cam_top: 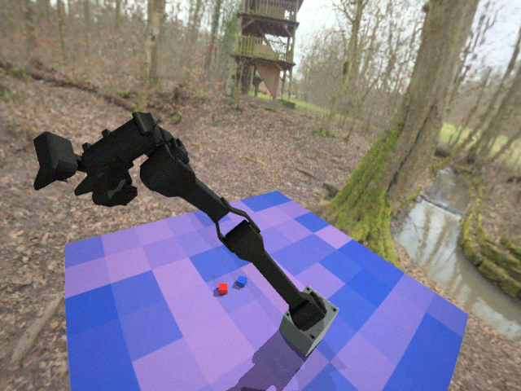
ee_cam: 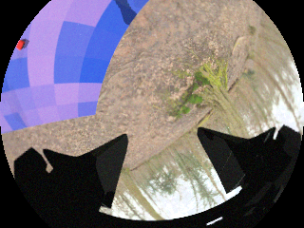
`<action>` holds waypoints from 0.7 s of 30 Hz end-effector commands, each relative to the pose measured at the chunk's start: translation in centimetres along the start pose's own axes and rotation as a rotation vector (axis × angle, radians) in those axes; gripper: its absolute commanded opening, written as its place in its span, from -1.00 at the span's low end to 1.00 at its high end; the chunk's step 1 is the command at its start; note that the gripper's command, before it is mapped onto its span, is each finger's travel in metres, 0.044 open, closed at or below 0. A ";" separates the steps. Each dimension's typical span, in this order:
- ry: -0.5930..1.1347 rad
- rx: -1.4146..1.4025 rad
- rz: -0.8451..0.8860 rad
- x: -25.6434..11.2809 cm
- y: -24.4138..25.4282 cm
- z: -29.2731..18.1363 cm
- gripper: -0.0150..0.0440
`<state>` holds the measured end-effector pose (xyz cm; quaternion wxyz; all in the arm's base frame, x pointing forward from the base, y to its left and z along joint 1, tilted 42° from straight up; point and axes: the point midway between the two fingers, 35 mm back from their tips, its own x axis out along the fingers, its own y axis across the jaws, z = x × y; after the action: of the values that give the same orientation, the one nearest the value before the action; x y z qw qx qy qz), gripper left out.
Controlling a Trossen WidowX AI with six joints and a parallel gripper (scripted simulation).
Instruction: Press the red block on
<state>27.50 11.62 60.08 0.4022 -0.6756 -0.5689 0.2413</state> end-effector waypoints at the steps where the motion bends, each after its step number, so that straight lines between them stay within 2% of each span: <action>1: 0.000 0.000 0.000 0.0 0.0 0.0 0.95; 4: 0.052 -0.086 0.001 -1.0 -1.0 -0.1 1.00; 13: 0.416 -0.659 0.082 -6.7 -9.7 0.6 1.00; 21: 0.633 -1.196 0.185 -7.6 -17.2 5.3 1.00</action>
<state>15.65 5.08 69.02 0.1718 -0.8576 -0.4410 -0.2013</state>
